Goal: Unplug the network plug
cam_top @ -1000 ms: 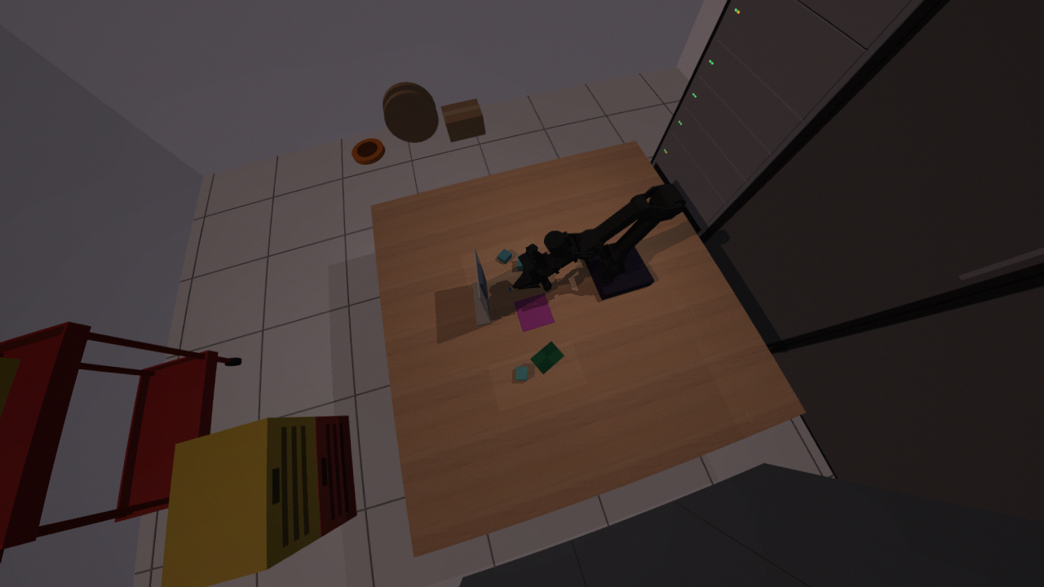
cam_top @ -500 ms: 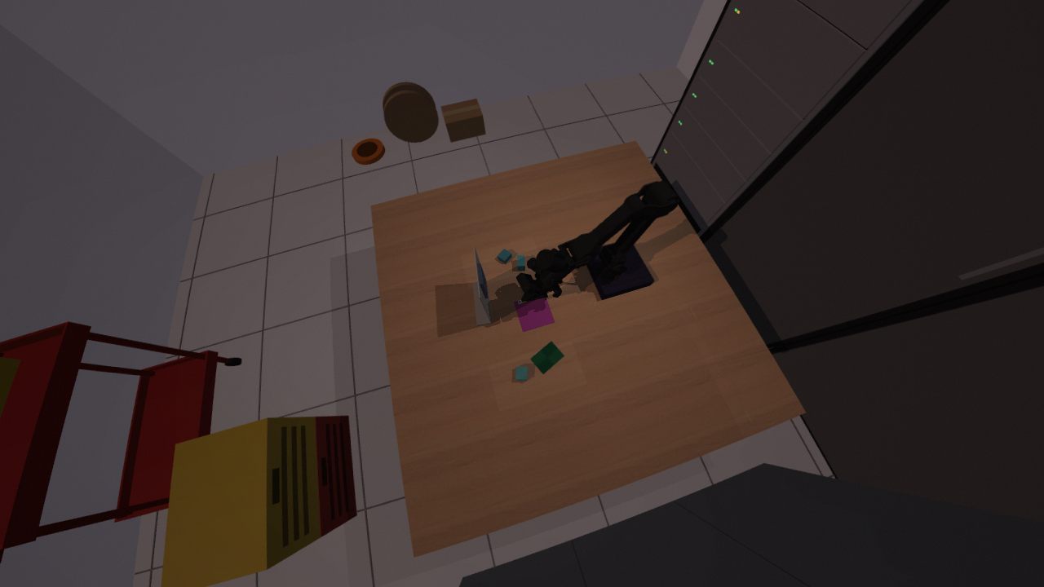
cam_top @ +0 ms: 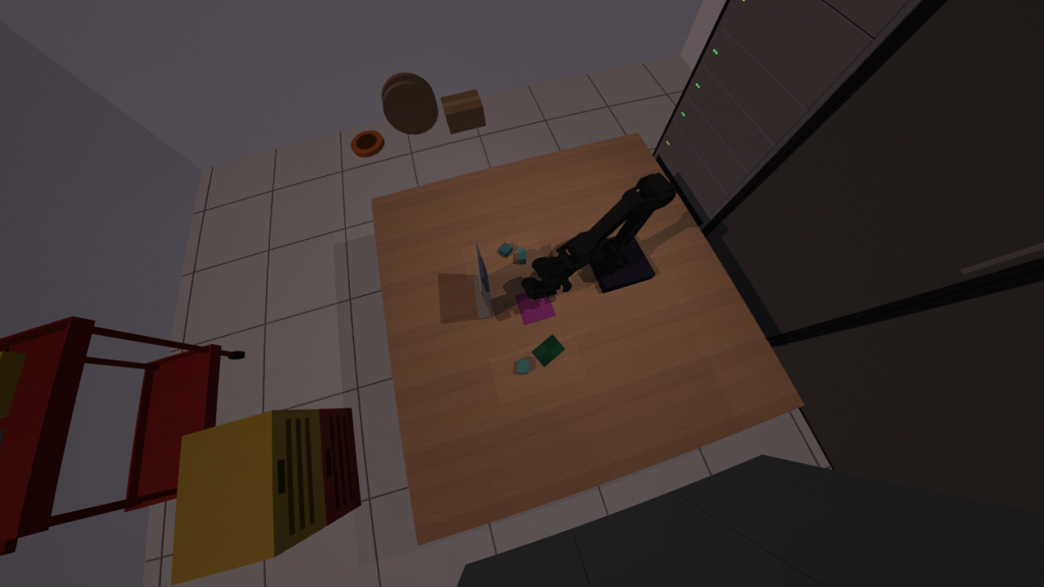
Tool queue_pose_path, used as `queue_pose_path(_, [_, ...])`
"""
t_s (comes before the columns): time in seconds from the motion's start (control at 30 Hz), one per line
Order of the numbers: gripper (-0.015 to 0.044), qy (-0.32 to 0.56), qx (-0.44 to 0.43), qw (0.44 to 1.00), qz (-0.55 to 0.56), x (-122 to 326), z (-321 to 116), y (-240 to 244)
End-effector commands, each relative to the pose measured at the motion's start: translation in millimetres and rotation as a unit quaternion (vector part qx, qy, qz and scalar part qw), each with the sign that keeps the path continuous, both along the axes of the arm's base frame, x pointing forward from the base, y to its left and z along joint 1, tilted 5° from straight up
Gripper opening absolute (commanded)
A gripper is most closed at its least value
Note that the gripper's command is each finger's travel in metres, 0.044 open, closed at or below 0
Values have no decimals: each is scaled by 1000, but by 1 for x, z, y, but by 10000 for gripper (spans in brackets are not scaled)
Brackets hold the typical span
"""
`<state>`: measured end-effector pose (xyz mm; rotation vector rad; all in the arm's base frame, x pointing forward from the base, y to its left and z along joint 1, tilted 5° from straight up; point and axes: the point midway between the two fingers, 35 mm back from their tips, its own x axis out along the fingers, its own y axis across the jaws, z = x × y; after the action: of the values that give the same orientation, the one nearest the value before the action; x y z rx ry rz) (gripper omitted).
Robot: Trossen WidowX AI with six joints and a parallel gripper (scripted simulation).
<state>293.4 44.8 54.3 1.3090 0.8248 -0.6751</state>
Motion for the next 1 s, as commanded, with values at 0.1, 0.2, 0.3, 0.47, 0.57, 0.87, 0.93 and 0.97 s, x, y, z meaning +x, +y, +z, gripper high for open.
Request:
queue_pose_path(0.1, [0,6,-3,1000,-2,0,-8,0])
queue_pose_path(0.2, [0,6,-3,1000,-2,0,-12,0])
queue_pose_path(0.3, [0,6,-3,1000,-1,1,-17,0])
queue_pose_path(0.47, [0,6,-2,1000,-1,1,-24,-1])
queue_pose_path(0.57, [0,6,-2,1000,-1,1,-29,-1])
queue_pose_path(0.87, [0,6,-1,1000,-1,1,-42,-2])
queue_pose_path(0.93, [0,6,-1,1000,-1,1,-44,-2])
queue_pose_path(0.97, [0,6,-1,1000,-1,1,-46,-2])
